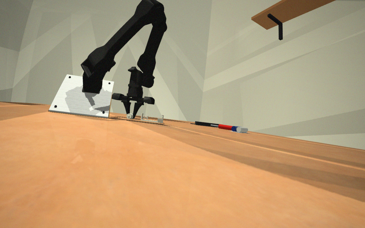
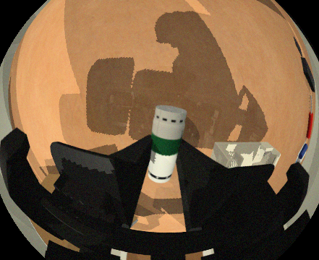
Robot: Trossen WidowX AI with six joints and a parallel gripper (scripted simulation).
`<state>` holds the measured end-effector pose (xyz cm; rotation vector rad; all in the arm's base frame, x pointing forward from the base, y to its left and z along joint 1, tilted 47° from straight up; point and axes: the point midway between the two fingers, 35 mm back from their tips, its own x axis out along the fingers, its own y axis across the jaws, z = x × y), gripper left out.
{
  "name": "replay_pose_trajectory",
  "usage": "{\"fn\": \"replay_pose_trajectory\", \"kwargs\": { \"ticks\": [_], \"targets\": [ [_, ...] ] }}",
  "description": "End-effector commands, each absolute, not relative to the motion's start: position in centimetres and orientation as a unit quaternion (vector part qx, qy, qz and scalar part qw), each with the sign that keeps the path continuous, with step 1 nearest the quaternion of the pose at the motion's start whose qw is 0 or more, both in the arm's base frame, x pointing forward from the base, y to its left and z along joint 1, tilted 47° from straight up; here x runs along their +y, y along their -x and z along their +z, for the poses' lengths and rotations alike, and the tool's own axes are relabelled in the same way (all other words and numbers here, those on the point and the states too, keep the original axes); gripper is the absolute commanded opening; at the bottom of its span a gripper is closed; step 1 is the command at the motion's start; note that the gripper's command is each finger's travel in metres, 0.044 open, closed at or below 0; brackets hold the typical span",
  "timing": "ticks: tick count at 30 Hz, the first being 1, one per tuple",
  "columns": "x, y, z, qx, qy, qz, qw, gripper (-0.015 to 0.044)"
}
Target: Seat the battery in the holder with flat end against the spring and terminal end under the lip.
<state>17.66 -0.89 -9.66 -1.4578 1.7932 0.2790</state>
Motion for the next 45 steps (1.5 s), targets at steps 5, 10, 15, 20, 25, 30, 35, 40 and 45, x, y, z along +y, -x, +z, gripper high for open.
{"fn": "replay_pose_trajectory", "kwargs": {
  "ticks": [5,10,15,20,25,30,35,40,45],
  "targets": [
    [-0.4,-17.8,-9.3,0.706,0.577,0.112,0.395,0.0077],
    [2.0,-17.8,-7.1,0.706,0.576,0.113,0.395,0.0077],
    [2.8,-17.8,-6.2,0.706,0.578,0.114,0.393,0.0077],
    [2.8,-18.8,-5.8,0.693,0.611,0.18,0.339,0.0077],
    [2.8,-20.0,-5.2,0.669,0.643,0.252,0.273,0.0077],
    [2.7,-21.2,-4.6,0.638,0.669,0.322,0.203,0.0077],
    [2.5,-22.4,-3.9,0.6,0.687,0.388,0.131,0.0077],
    [2.2,-23.5,-3.2,0.555,0.697,0.45,0.056,0.0077],
    [1.9,-24.7,-2.4,0.504,0.699,0.506,-0.02,0.0077]
  ]
}}
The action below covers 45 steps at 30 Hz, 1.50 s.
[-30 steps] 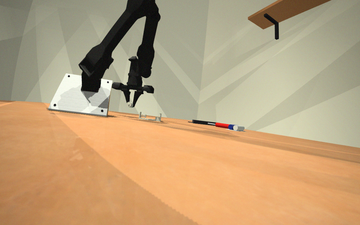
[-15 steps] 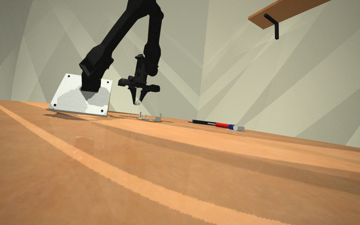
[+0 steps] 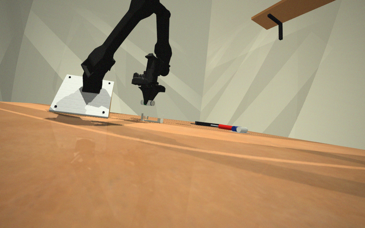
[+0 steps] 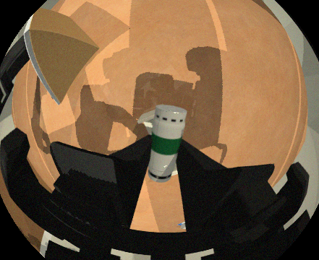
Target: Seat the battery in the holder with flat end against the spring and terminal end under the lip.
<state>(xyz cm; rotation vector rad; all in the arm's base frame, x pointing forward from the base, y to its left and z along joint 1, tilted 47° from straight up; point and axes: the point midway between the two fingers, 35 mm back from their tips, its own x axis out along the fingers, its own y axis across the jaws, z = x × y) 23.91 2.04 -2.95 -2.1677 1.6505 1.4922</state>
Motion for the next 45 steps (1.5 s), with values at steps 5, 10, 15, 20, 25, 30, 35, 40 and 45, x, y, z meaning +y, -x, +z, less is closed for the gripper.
{"fn": "replay_pose_trajectory", "kwargs": {
  "ticks": [5,10,15,20,25,30,35,40,45],
  "targets": [
    [1.5,-25.8,-1.6,0.448,0.693,0.557,-0.095,0.0077],
    [1.0,-26.7,-0.8,0.395,0.681,0.596,-0.16,0.0077],
    [1.0,-26.7,-0.8,0.392,0.68,0.597,-0.163,0.0077],
    [0.6,-26.8,-1.4,0.386,0.692,0.586,-0.169,0.0077],
    [-0.2,-27.0,-2.2,0.377,0.713,0.563,-0.179,0.0077],
    [-0.9,-27.2,-2.9,0.371,0.731,0.542,-0.189,0.0077],
    [-1.6,-27.1,-3.2,0.365,0.747,0.519,-0.197,0.0077],
    [-2.2,-27.1,-3.4,0.362,0.757,0.505,-0.202,0.0077],
    [-2.2,-27.1,-3.6,0.359,0.762,0.499,-0.205,0.0077]
  ]
}}
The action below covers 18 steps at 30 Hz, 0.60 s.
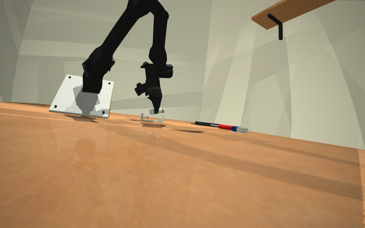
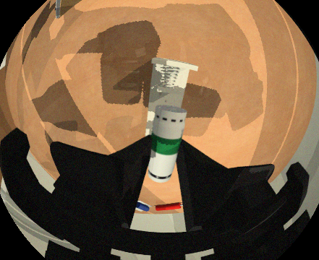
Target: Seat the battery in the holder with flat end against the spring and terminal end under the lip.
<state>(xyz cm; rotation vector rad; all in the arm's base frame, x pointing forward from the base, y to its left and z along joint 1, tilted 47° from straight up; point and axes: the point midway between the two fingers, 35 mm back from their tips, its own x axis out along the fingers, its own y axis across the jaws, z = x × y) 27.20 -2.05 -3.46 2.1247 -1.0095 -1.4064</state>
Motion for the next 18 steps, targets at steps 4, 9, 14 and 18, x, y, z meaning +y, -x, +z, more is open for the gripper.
{"fn": "replay_pose_trajectory", "kwargs": {
  "ticks": [4,9,14,18],
  "targets": [
    [-2.27,-27.06,-3.88,-0.354,-0.768,-0.492,0.208,0.0077],
    [-2.35,-27.04,-4.19,-0.349,-0.775,-0.482,0.213,0.0077],
    [-2.44,-26.99,-4.44,-0.345,-0.782,-0.472,0.218,0.0077],
    [-2.52,-26.93,-4.61,-0.341,-0.787,-0.464,0.221,0.0077]
  ]
}}
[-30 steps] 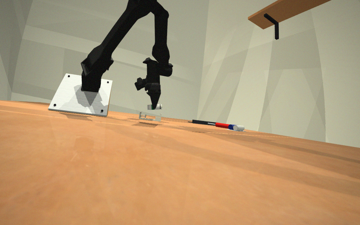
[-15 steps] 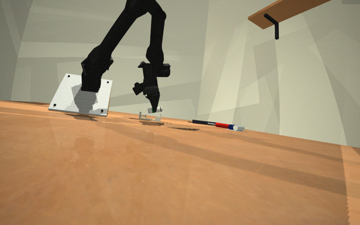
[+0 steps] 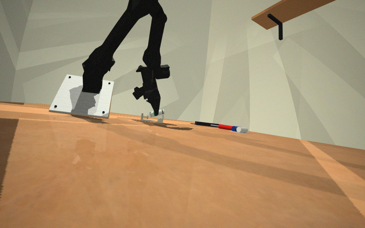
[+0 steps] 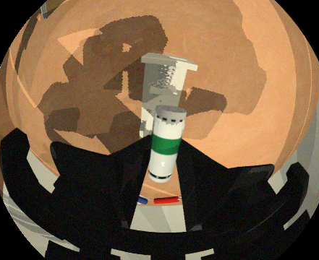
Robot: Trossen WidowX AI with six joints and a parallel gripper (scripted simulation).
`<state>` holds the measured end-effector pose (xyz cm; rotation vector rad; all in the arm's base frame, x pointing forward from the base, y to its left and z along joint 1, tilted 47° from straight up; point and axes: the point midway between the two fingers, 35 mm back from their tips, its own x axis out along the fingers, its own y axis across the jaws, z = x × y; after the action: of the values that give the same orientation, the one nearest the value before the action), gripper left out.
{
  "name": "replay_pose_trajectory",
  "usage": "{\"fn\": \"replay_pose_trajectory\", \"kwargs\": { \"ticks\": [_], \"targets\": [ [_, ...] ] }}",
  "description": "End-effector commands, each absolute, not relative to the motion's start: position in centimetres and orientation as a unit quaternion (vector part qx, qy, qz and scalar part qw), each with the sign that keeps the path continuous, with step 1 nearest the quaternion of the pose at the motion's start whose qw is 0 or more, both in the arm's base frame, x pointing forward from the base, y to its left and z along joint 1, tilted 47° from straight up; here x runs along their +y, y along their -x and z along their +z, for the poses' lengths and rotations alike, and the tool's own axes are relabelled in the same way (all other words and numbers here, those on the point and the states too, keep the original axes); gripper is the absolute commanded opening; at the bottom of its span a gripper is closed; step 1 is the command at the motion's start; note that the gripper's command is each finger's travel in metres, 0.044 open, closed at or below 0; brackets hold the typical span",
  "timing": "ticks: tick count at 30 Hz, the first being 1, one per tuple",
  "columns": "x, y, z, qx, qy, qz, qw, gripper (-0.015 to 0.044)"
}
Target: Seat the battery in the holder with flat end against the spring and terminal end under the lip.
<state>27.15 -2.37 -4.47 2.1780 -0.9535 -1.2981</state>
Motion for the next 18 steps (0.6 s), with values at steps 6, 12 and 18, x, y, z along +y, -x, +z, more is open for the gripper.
{"fn": "replay_pose_trajectory", "kwargs": {
  "ticks": [6,12,18],
  "targets": [
    [-2.64,-26.82,-4.8,-0.337,-0.794,-0.452,0.227,0.0077],
    [-2.78,-26.68,-4.92,-0.332,-0.801,-0.44,0.232,0.0077],
    [-2.93,-26.5,-4.96,-0.328,-0.808,-0.429,0.237,0.0077]
  ]
}}
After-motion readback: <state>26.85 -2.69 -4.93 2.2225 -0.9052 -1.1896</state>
